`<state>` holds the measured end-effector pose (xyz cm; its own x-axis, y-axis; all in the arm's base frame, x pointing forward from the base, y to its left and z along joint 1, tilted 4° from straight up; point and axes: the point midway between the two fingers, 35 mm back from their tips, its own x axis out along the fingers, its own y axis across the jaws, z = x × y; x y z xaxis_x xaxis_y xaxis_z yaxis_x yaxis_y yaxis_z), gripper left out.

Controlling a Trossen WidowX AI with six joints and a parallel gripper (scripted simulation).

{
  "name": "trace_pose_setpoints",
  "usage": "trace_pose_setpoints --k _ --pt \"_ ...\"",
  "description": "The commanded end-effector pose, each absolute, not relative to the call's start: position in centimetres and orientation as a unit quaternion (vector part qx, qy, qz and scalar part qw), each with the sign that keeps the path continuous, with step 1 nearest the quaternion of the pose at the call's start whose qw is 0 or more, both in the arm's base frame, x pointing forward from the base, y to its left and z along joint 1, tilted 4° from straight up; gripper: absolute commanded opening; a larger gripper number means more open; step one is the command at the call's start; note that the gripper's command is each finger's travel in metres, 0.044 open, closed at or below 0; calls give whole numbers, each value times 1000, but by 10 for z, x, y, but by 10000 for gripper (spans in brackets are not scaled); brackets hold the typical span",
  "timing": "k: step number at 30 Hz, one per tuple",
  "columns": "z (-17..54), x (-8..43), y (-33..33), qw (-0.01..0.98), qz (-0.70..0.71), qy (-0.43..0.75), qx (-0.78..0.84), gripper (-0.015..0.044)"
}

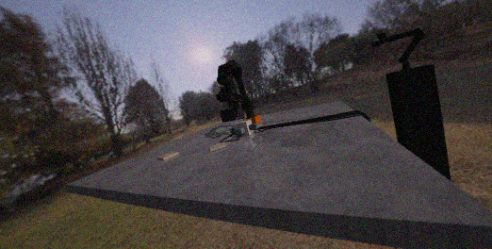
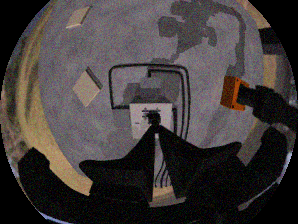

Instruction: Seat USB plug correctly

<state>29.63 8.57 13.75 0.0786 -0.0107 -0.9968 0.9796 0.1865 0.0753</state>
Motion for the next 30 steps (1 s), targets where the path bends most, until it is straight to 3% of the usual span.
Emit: trace_pose_setpoints --k 1,30 --pt "137 296 86 553 -452 507 483 0" --pt "135 297 87 552 -446 512 484 0"
